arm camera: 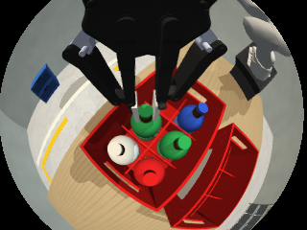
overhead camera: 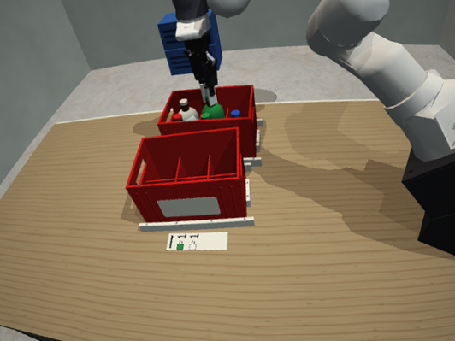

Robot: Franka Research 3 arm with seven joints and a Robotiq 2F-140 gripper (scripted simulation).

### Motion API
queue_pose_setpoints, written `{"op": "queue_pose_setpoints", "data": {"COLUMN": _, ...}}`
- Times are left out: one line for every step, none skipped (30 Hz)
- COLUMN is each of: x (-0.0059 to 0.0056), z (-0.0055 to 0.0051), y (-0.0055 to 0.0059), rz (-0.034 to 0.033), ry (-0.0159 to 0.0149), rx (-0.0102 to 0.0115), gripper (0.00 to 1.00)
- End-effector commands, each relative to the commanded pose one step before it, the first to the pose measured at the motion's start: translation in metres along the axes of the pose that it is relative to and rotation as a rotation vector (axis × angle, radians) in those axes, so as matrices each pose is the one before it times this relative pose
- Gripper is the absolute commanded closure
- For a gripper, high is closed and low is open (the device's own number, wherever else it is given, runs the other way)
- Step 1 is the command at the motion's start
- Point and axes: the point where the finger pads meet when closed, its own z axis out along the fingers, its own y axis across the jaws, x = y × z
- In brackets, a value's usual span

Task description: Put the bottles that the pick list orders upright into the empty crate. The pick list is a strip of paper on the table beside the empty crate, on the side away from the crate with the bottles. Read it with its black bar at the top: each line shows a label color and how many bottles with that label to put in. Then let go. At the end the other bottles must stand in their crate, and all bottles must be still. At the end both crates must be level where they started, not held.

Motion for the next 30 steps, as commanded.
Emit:
{"op": "queue_pose_setpoints", "data": {"x": -0.00086, "z": -0.00759, "y": 0.00006, "rz": -0.00273, "ry": -0.00081, "rx": 0.00078, "gripper": 1.00}}
{"op": "queue_pose_setpoints", "data": {"x": 0.00000, "z": -0.00167, "y": 0.00000, "rz": 0.00000, "ry": 0.00000, "rx": 0.00000, "gripper": 1.00}}
{"op": "queue_pose_setpoints", "data": {"x": 0.00000, "z": -0.00167, "y": 0.00000, "rz": 0.00000, "ry": 0.00000, "rx": 0.00000, "gripper": 1.00}}
{"op": "queue_pose_setpoints", "data": {"x": 0.00000, "z": -0.00167, "y": 0.00000, "rz": 0.00000, "ry": 0.00000, "rx": 0.00000, "gripper": 1.00}}
{"op": "queue_pose_setpoints", "data": {"x": 0.00000, "z": 0.00000, "y": 0.00000, "rz": 0.00000, "ry": 0.00000, "rx": 0.00000, "gripper": 1.00}}
{"op": "queue_pose_setpoints", "data": {"x": 0.00000, "z": 0.00000, "y": 0.00000, "rz": 0.00000, "ry": 0.00000, "rx": 0.00000, "gripper": 1.00}}
{"op": "queue_pose_setpoints", "data": {"x": 0.00000, "z": -0.00167, "y": 0.00000, "rz": 0.00000, "ry": 0.00000, "rx": 0.00000, "gripper": 1.00}}
{"op": "queue_pose_setpoints", "data": {"x": 0.00000, "z": -0.00167, "y": 0.00000, "rz": 0.00000, "ry": 0.00000, "rx": 0.00000, "gripper": 1.00}}
{"op": "queue_pose_setpoints", "data": {"x": 0.00000, "z": -0.00167, "y": 0.00000, "rz": 0.00000, "ry": 0.00000, "rx": 0.00000, "gripper": 1.00}}
{"op": "queue_pose_setpoints", "data": {"x": 0.00000, "z": -0.00167, "y": 0.00000, "rz": 0.00000, "ry": 0.00000, "rx": 0.00000, "gripper": 1.00}}
{"op": "queue_pose_setpoints", "data": {"x": 0.00000, "z": -0.00167, "y": 0.00000, "rz": 0.00000, "ry": 0.00000, "rx": 0.00000, "gripper": 1.00}}
{"op": "queue_pose_setpoints", "data": {"x": 0.00000, "z": -0.00167, "y": 0.00000, "rz": 0.00000, "ry": 0.00000, "rx": 0.00000, "gripper": 1.00}}
{"op": "queue_pose_setpoints", "data": {"x": 0.00000, "z": -0.00167, "y": 0.00000, "rz": 0.00000, "ry": 0.00000, "rx": 0.00000, "gripper": 1.00}}
{"op": "queue_pose_setpoints", "data": {"x": 0.00000, "z": -0.00167, "y": 0.00000, "rz": 0.00000, "ry": 0.00000, "rx": 0.00000, "gripper": 1.00}}
{"op": "queue_pose_setpoints", "data": {"x": 0.00000, "z": -0.00167, "y": 0.00000, "rz": 0.00000, "ry": 0.00000, "rx": 0.00000, "gripper": 1.00}}
{"op": "queue_pose_setpoints", "data": {"x": 0.00000, "z": -0.00167, "y": 0.00000, "rz": 0.00000, "ry": 0.00000, "rx": 0.00000, "gripper": 1.00}}
{"op": "queue_pose_setpoints", "data": {"x": 0.00000, "z": -0.00167, "y": 0.00000, "rz": 0.00000, "ry": 0.00000, "rx": 0.00000, "gripper": 1.00}}
{"op": "queue_pose_setpoints", "data": {"x": 0.00000, "z": -0.00167, "y": 0.00000, "rz": 0.00000, "ry": 0.00000, "rx": 0.00000, "gripper": 1.00}}
{"op": "queue_pose_setpoints", "data": {"x": 0.00000, "z": -0.00167, "y": 0.00000, "rz": 0.00000, "ry": 0.00000, "rx": 0.00000, "gripper": 1.00}}
{"op": "queue_pose_setpoints", "data": {"x": 0.00000, "z": -0.00167, "y": 0.00000, "rz": 0.00000, "ry": 0.00000, "rx": 0.00000, "gripper": 1.00}}
{"op": "queue_pose_setpoints", "data": {"x": 0.00000, "z": -0.00167, "y": 0.00000, "rz": 0.00000, "ry": 0.00000, "rx": 0.00000, "gripper": 1.00}}
{"op": "queue_pose_setpoints", "data": {"x": 0.00000, "z": 0.00000, "y": 0.00000, "rz": 0.00000, "ry": 0.00000, "rx": 0.00000, "gripper": 1.00}}
{"op": "queue_pose_setpoints", "data": {"x": 0.00000, "z": 0.00000, "y": 0.00000, "rz": 0.00000, "ry": 0.00000, "rx": 0.00000, "gripper": 1.00}}
{"op": "queue_pose_setpoints", "data": {"x": 0.00000, "z": -0.00167, "y": 0.00000, "rz": 0.00000, "ry": 0.00000, "rx": 0.00000, "gripper": 1.00}}
{"op": "queue_pose_setpoints", "data": {"x": 0.00000, "z": -0.00167, "y": 0.00000, "rz": 0.00000, "ry": 0.00000, "rx": 0.00000, "gripper": 1.00}}
{"op": "queue_pose_setpoints", "data": {"x": 0.00000, "z": -0.00167, "y": 0.00000, "rz": 0.00000, "ry": 0.00000, "rx": 0.00000, "gripper": 1.00}}
{"op": "queue_pose_setpoints", "data": {"x": 0.00000, "z": -0.00167, "y": 0.00000, "rz": 0.00000, "ry": 0.00000, "rx": 0.00000, "gripper": 1.00}}
{"op": "queue_pose_setpoints", "data": {"x": 0.00000, "z": -0.00167, "y": 0.00000, "rz": 0.00000, "ry": 0.00000, "rx": 0.00000, "gripper": 1.00}}
{"op": "queue_pose_setpoints", "data": {"x": 0.00000, "z": -0.00167, "y": 0.00000, "rz": 0.00000, "ry": 0.00000, "rx": 0.00000, "gripper": 1.00}}
{"op": "queue_pose_setpoints", "data": {"x": 0.00000, "z": -0.00167, "y": 0.00000, "rz": 0.00000, "ry": 0.00000, "rx": 0.00000, "gripper": 1.00}}
